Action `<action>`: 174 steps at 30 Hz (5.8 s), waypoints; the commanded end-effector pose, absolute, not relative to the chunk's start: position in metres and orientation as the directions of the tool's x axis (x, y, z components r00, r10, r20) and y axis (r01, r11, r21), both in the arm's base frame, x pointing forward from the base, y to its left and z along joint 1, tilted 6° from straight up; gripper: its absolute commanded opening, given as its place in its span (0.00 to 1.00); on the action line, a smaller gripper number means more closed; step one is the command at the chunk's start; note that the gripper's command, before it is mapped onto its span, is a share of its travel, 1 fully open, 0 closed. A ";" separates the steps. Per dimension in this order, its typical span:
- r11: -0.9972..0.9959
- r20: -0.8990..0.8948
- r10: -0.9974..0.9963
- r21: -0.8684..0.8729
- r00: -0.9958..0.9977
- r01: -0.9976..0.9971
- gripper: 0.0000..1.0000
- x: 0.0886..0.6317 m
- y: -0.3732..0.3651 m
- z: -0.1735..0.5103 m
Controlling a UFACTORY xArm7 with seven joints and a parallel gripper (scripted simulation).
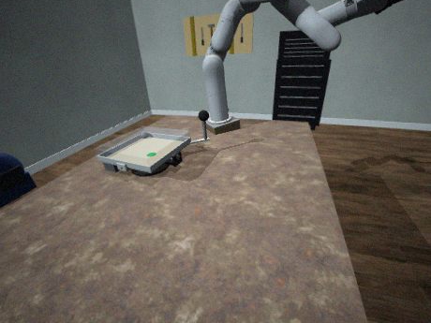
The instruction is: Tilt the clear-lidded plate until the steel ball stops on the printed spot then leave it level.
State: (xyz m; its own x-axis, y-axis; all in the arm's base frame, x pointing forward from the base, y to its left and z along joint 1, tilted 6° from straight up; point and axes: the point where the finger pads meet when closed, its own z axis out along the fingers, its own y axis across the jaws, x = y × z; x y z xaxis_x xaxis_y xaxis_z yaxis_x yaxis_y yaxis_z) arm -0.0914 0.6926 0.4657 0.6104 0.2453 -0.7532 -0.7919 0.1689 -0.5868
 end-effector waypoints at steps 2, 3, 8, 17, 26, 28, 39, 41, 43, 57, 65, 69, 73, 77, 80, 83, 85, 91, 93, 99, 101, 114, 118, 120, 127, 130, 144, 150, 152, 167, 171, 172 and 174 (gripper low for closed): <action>0.198 -0.749 0.241 -0.585 0.617 -0.787 1.00 -0.081 0.689 0.476; 0.198 -0.749 0.241 -0.585 0.617 -0.787 1.00 -0.081 0.689 0.476; 0.327 -0.735 0.195 -0.575 0.649 -0.750 1.00 -0.030 0.673 0.510; 0.378 -0.732 0.171 -0.569 0.659 -0.730 1.00 -0.008 0.664 0.523; 0.506 -0.732 0.098 -0.547 0.674 -0.667 1.00 0.051 0.635 0.554; 0.520 -0.733 0.088 -0.544 0.674 -0.658 1.00 0.058 0.631 0.557; 0.633 -0.747 -0.002 -0.516 0.665 -0.577 1.00 0.119 0.594 0.581; 0.651 -0.751 -0.020 -0.511 0.660 -0.562 1.00 0.130 0.586 0.584; 0.664 -0.754 -0.033 -0.507 0.656 -0.550 1.00 0.138 0.580 0.586; 0.764 -0.790 -0.154 -0.476 0.593 -0.435 1.00 0.210 0.522 0.599; 0.799 -0.810 -0.212 -0.466 0.546 -0.380 1.00 0.243 0.492 0.599; 0.814 -0.820 -0.241 -0.462 0.519 -0.352 1.00 0.259 0.476 0.599; 0.819 -0.824 -0.251 -0.460 0.508 -0.342 1.00 0.265 0.470 0.598; 0.843 -0.846 -0.312 -0.456 0.433 -0.284 1.00 0.298 0.433 0.591; 0.851 -0.855 -0.337 -0.456 0.394 -0.262 1.00 0.312 0.417 0.586; 0.856 -0.861 -0.357 -0.457 0.362 -0.244 1.00 0.322 0.403 0.582; 0.858 -0.865 -0.368 -0.457 0.342 -0.233 1.00 0.329 0.395 0.579; 0.865 -0.877 -0.417 -0.464 0.240 -0.191 1.00 0.356 0.357 0.562; 0.865 -0.878 -0.431 -0.467 0.206 -0.182 1.00 0.363 0.345 0.555; 0.864 -0.878 -0.465 -0.477 0.111 -0.159 1.00 0.381 0.314 0.537; 0.863 -0.877 -0.474 -0.481 0.079 -0.155 1.00 0.385 0.304 0.530; 0.847 -0.834 -0.530 -0.509 -0.157 -0.152 1.00 0.411 0.236 0.474; 0.841 -0.811 -0.541 -0.516 -0.224 -0.161 1.00 0.416 0.218 0.456; 0.837 -0.794 -0.547 -0.520 -0.265 -0.172 1.00 0.417 0.208 0.444; 0.825 -0.732 -0.563 -0.525 -0.384 -0.210 1.00 0.417 0.178 0.409; 0.820 -0.702 -0.569 -0.524 -0.429 -0.229 1.00 0.416 0.166 0.394; 0.795 -0.511 -0.596 -0.484 -0.620 -0.366 1.00 0.394 0.119 0.318; 0.783 -0.412 -0.610 -0.442 -0.677 -0.437 1.00 0.377 0.103 0.287; 0.778 -0.378 -0.616 -0.424 -0.691 -0.463 1.00 0.371 0.099 0.277; 0.740 -0.153 -0.666 -0.260 -0.730 -0.620 1.00 0.319 0.077 0.219; 0.726 -0.096 -0.683 -0.202 -0.724 -0.658 1.00 0.302 0.074 0.206; 0.721 -0.079 -0.689 -0.182 -0.721 -0.669 1.00 0.297 0.073 0.203; 0.721 -0.079 -0.689 -0.182 -0.721 -0.669 1.00 0.297 0.073 0.203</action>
State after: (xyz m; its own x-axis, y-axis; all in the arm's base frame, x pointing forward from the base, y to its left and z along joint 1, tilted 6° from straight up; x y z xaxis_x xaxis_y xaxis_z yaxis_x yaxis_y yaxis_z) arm 0.3079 0.0742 0.2097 -0.7284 -0.6755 -0.1144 -0.6439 0.7320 -0.2226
